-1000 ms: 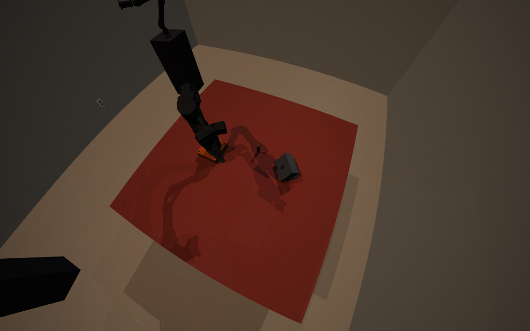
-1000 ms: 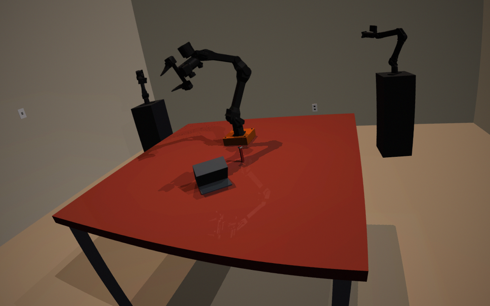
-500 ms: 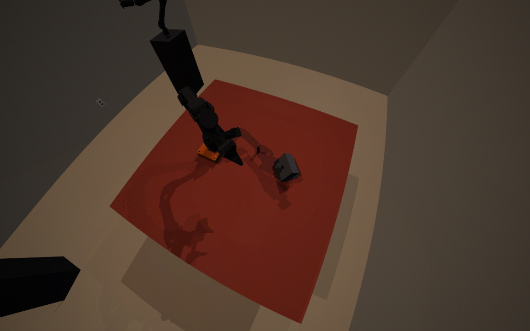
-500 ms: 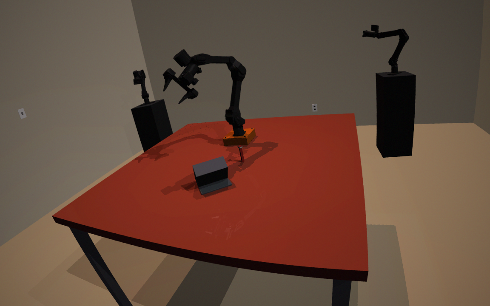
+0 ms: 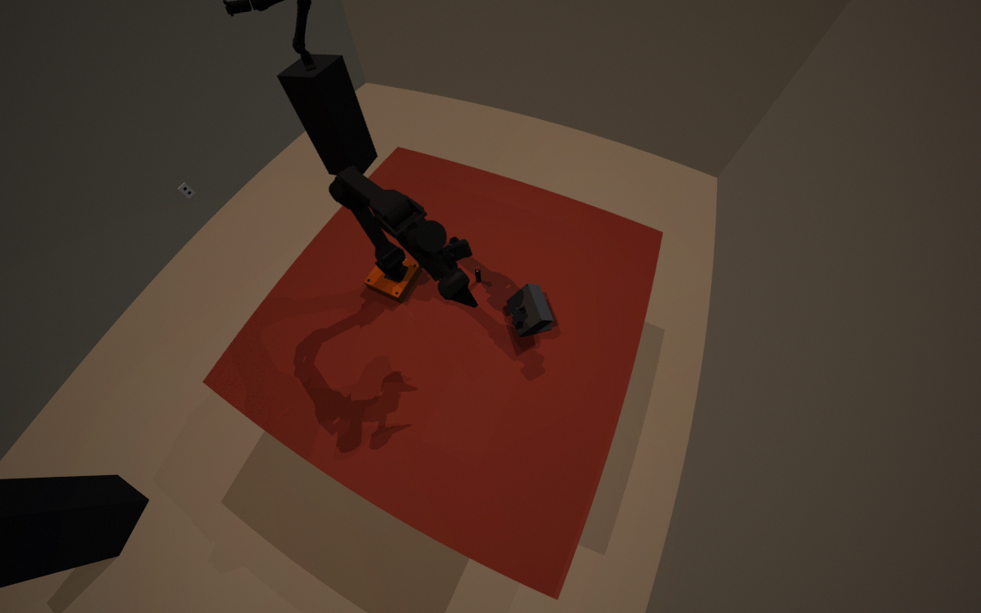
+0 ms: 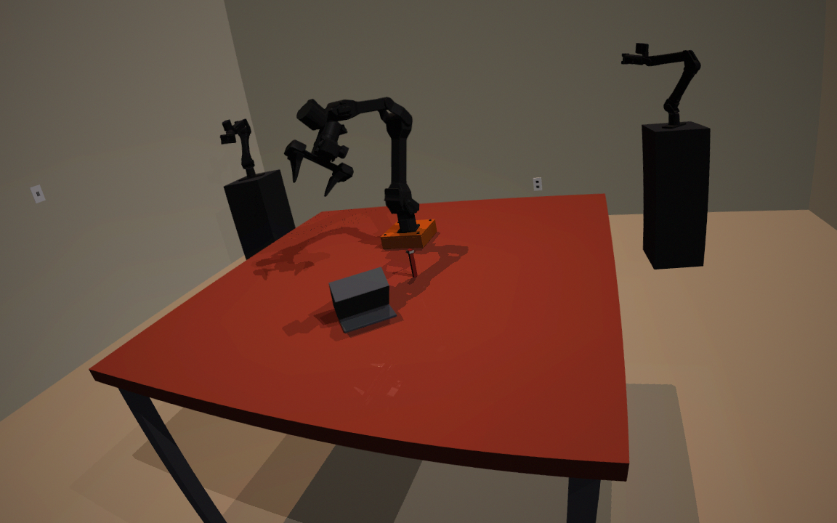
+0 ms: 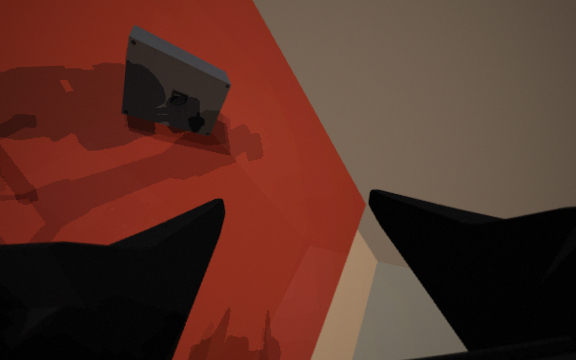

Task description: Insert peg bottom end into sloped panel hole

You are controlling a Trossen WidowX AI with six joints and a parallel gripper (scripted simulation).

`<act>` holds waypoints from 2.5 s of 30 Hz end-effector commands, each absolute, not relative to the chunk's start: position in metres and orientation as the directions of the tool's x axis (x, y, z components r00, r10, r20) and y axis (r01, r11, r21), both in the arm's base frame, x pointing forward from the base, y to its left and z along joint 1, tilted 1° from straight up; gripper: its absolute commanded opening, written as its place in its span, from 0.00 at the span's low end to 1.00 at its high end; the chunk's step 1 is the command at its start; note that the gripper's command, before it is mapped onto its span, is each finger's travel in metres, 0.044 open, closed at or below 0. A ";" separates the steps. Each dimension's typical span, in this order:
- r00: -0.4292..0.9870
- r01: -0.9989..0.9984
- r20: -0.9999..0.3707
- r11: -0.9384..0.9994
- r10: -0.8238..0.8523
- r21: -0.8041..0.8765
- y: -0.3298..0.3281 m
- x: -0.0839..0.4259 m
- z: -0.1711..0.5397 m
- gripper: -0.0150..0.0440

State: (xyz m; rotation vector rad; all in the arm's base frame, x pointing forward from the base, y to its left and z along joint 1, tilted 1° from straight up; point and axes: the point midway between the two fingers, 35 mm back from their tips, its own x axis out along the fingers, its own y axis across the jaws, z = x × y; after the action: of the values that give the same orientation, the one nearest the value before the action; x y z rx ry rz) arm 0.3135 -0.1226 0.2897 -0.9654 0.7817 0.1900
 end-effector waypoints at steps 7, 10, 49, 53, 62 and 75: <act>0.631 -0.562 -0.770 0.631 -0.091 -0.535 -0.087 0.327 0.250 1.00; 0.603 -0.585 -0.795 0.641 -0.066 -0.497 -0.076 0.329 0.239 1.00; 0.121 -0.757 -0.992 0.649 0.030 -0.073 0.063 0.290 0.116 1.00; 0.075 -0.762 -0.997 0.645 0.015 -0.048 0.075 0.282 0.107 1.00; 0.041 -0.766 -0.999 0.642 0.000 -0.031 0.084 0.276 0.098 1.00; 0.041 -0.766 -0.999 0.642 0.000 -0.031 0.084 0.278 0.078 1.00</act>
State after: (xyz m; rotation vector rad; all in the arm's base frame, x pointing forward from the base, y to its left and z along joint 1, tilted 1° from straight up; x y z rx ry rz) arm 0.2787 0.0847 0.0850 -0.6922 1.4146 0.6685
